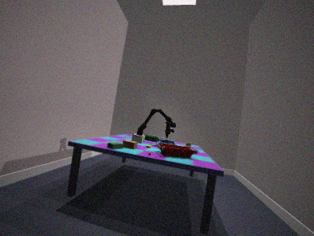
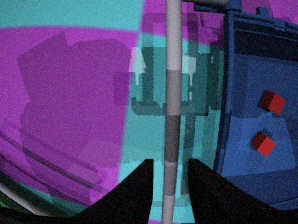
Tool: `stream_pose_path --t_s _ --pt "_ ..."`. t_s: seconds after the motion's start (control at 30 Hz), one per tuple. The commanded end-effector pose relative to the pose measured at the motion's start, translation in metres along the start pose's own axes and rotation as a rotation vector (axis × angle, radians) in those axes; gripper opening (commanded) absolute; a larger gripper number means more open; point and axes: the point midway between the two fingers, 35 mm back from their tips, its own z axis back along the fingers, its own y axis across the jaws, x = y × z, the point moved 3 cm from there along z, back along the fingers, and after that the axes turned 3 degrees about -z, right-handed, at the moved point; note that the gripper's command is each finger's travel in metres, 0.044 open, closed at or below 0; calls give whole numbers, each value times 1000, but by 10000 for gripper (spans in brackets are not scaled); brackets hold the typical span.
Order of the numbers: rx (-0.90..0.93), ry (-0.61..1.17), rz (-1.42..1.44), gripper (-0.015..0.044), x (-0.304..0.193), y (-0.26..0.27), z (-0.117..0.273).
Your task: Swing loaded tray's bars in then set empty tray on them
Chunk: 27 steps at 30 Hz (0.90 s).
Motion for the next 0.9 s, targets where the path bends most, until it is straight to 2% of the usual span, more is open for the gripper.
stream_pose_path --t_s 0.0,0.17,0.3,0.53,0.87 --pt "-11 16 -4 90 -2 -1 -20" --pt "-11 16 -4 90 -4 -2 -51" --pt "-11 16 -4 90 -4 -2 -55" --pt "-12 16 -4 90 -3 -15 -31" --pt "-14 16 -4 90 -1 -41 -19"
